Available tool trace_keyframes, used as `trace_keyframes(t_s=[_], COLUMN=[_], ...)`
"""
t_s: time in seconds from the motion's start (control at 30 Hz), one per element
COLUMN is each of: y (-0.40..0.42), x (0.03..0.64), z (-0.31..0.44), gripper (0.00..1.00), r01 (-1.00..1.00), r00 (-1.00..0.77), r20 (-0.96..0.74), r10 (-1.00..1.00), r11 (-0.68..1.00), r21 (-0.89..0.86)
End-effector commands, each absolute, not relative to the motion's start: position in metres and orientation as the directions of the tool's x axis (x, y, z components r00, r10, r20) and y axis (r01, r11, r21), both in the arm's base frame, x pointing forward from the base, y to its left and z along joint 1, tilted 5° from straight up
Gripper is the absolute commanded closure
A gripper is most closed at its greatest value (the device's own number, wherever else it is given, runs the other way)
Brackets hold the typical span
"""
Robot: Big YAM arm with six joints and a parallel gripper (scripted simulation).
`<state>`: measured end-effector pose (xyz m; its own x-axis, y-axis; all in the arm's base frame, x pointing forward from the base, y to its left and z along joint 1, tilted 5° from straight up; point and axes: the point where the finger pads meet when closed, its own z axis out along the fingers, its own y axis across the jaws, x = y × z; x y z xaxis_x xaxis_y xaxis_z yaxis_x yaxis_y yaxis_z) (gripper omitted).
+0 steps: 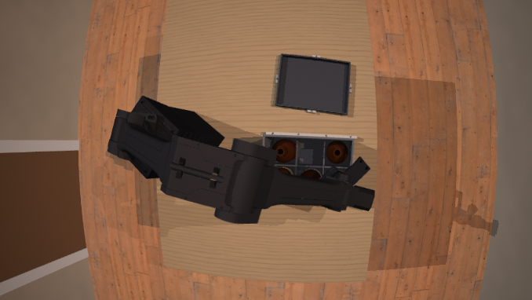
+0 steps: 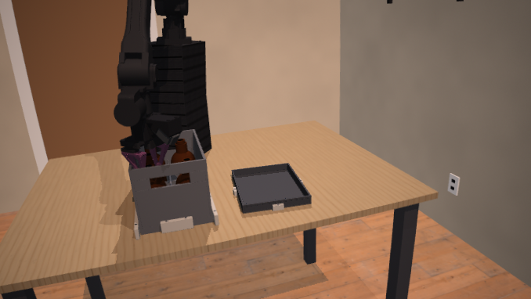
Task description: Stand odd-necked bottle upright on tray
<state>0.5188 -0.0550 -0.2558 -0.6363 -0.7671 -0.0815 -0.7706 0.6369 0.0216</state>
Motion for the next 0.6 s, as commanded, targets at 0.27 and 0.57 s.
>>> trace_keyframes(t_s=[0.27, 0.57], y=[-0.0535, -0.0537], x=[0.5467, 0.5481], z=[-0.2454, -0.2431], gripper=[0.39, 0.39], r01=[-0.77, -0.769], r00=[-0.632, -0.631], r20=[-0.111, -0.113], r10=[-0.767, -0.767], r11=[0.638, 0.638], r21=[-0.029, -0.032])
